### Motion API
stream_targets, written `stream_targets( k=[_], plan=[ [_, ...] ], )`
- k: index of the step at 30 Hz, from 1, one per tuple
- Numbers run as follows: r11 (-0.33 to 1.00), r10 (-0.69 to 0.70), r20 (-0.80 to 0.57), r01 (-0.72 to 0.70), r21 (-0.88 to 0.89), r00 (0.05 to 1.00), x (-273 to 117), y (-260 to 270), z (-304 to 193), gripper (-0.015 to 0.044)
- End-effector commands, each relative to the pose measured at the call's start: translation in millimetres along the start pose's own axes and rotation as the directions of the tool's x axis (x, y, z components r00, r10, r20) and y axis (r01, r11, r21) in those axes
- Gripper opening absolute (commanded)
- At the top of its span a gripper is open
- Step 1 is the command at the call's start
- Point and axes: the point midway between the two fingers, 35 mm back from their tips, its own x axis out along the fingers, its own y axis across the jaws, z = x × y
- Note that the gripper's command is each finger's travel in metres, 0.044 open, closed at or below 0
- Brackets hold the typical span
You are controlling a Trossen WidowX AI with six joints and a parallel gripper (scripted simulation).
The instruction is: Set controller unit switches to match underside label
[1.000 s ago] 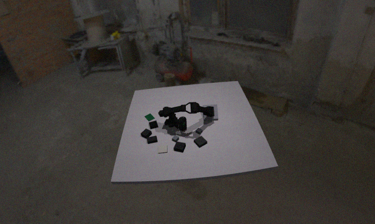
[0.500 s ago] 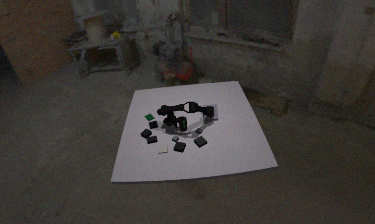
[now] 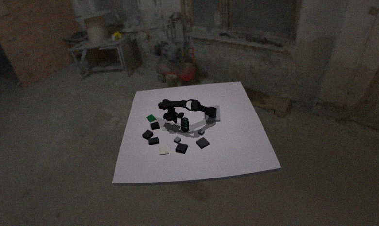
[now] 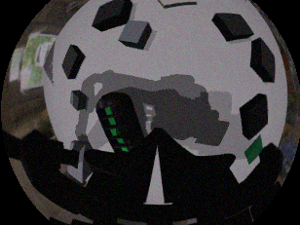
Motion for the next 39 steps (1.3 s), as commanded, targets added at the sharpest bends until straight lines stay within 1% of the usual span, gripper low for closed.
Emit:
stream_targets(
  k=[1,10,19,32,35,39],
  plan=[
    [0.996,-0.074,0.018,0.075,-0.055,0.997,-7.8,14.6,-18.5,0.0000],
    [0.944,-0.258,0.047,0.262,-0.198,0.965,-4.9,60.2,-63.6,0.0000],
    [0.844,-0.430,0.053,0.422,-0.331,0.901,22.0,107.3,-104.4,0.0000],
    [0.840,-0.440,0.047,0.429,-0.333,0.897,24.1,110.2,-107.5,0.0000],
    [0.856,-0.410,0.021,0.393,-0.335,0.912,18.6,105.2,-96.4,0.0079],
    [0.892,-0.335,-0.056,0.298,-0.340,0.941,6.3,95.3,-60.4,0.0184]
  ],
)
